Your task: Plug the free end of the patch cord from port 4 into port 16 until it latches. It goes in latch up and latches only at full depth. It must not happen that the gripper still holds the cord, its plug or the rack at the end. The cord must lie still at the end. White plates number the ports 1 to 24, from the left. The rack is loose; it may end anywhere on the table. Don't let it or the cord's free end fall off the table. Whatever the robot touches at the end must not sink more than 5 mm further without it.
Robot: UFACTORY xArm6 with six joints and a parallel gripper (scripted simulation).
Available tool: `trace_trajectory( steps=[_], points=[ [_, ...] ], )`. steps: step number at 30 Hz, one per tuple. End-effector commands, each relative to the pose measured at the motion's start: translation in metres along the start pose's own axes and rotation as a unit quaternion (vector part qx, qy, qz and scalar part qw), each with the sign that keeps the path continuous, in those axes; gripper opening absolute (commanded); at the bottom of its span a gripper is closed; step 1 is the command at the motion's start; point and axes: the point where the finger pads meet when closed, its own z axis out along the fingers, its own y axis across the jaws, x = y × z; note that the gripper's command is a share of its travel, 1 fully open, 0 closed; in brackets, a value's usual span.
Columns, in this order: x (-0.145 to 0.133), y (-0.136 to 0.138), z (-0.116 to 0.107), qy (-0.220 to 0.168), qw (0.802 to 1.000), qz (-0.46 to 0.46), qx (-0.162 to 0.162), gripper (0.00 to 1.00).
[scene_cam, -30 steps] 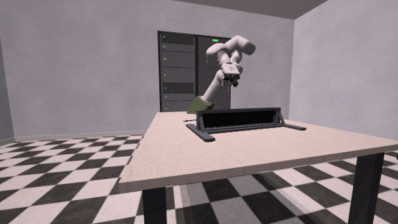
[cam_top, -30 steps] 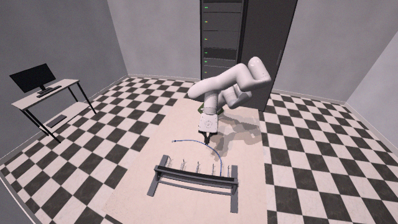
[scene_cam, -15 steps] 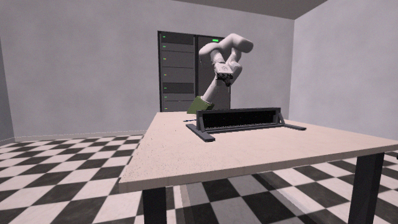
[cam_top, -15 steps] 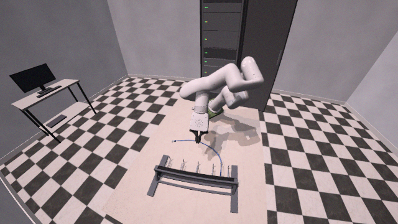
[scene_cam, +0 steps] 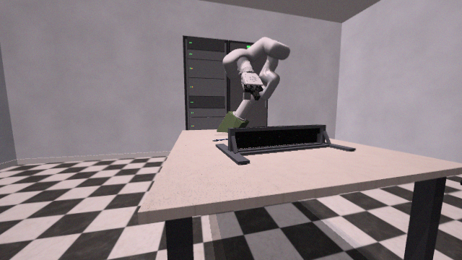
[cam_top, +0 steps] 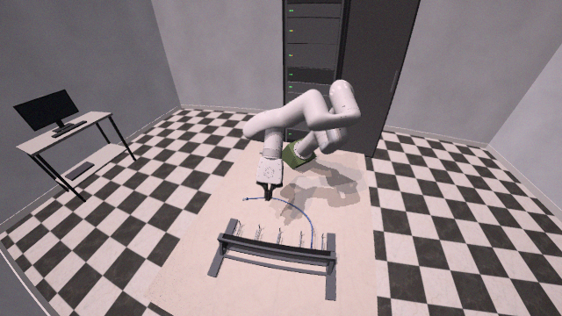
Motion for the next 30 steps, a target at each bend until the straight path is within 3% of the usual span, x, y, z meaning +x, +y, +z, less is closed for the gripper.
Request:
trace_trajectory(
  steps=[1, 7, 11, 17, 19, 26, 30],
  points=[
    [-0.001, -0.002, 0.0, -0.001, 1.0, -0.001, 0.0, 0.0],
    [-0.001, -0.002, 0.002, -0.001, 1.0, -0.001, 0.0, 0.0],
    [-0.001, -0.002, 0.016, -0.001, 1.0, -0.001, 0.0, 0.0],
    [-0.001, -0.002, 0.057, -0.001, 1.0, -0.001, 0.0, 0.0],
    [-0.001, -0.002, 0.057, -0.001, 1.0, -0.001, 0.0, 0.0],
    [-0.001, -0.002, 0.114, -0.001, 1.0, -0.001, 0.0, 0.0],
    [-0.001, -0.002, 0.134, -0.001, 1.0, -0.001, 0.0, 0.0]
  ],
)
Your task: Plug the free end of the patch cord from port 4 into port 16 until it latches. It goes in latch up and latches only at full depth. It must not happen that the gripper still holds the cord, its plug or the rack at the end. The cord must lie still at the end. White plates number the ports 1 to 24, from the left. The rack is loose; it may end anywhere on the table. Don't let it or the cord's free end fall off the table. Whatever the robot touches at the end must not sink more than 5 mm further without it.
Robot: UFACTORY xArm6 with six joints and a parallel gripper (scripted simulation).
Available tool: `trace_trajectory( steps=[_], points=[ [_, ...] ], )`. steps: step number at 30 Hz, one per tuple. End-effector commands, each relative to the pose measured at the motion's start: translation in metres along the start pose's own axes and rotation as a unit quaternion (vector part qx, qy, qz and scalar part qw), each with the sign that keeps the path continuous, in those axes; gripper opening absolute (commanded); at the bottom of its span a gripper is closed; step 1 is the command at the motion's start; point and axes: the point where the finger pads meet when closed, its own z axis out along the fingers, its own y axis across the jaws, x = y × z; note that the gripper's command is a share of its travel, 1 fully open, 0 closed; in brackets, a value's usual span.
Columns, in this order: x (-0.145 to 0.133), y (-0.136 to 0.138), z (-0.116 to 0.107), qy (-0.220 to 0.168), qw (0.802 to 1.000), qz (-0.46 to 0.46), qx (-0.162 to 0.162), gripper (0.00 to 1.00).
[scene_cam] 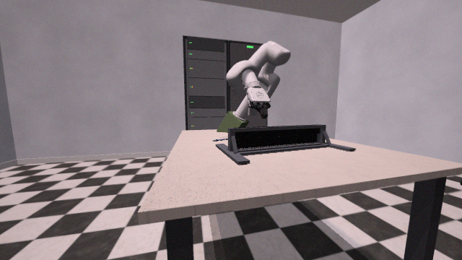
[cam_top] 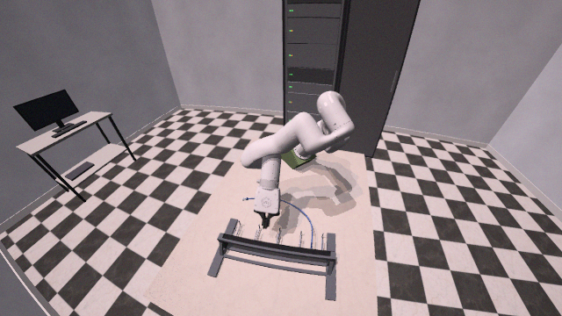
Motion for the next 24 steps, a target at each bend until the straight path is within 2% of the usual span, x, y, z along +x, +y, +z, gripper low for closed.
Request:
trace_trajectory(
  steps=[1, 24],
  points=[
    [-0.0035, -0.0022, 0.0205, -0.003, 1.0, -0.001, 0.001, 0.0],
    [-0.0034, -0.0021, 0.0238, -0.003, 1.0, -0.001, 0.001, 0.0]
  ],
)
